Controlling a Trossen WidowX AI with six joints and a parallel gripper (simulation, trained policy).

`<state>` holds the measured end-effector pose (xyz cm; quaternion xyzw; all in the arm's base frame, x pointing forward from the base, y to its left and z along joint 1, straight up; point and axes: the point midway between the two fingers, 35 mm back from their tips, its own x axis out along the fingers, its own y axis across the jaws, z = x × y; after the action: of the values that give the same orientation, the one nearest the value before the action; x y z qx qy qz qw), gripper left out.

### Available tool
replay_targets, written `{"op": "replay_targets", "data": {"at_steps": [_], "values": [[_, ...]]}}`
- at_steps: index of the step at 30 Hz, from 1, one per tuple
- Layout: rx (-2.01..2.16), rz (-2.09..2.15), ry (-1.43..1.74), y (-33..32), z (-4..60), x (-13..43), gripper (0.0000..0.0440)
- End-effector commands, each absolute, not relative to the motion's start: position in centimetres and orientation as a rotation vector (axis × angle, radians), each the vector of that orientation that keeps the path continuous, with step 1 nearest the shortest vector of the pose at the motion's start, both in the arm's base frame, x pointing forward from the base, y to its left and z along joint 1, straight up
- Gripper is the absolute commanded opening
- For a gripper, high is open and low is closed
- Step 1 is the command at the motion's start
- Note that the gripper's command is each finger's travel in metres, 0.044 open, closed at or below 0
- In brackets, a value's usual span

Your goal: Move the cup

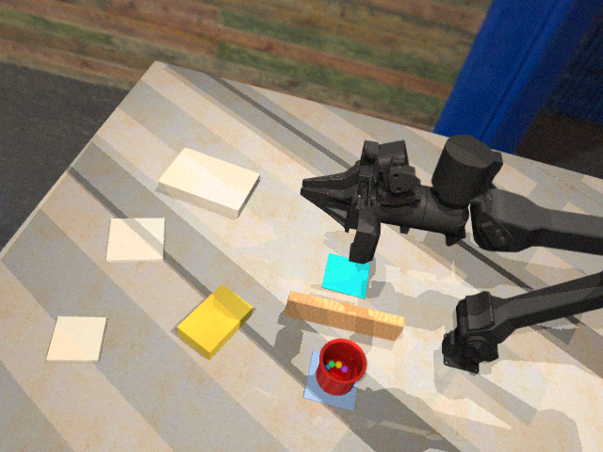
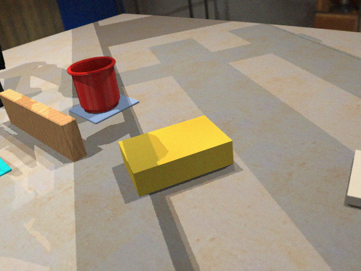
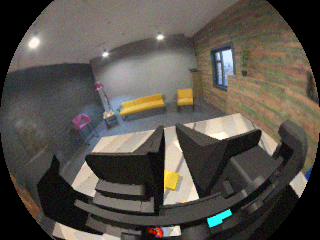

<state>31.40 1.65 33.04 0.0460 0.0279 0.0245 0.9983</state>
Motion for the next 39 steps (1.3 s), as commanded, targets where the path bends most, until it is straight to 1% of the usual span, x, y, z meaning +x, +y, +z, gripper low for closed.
{"op": "replay_targets", "data": {"at_steps": [1,5,9,39], "values": [[0.133,0.074,0.097,2.4,33.2,31.5,0.0081],[0.177,0.089,0.144,3.0,33.2,31.5,0.0106],[0.223,0.101,0.193,3.6,33.2,31.4,0.0116],[0.59,0.07,0.639,8.1,31.4,30.3,0.0128]]}}
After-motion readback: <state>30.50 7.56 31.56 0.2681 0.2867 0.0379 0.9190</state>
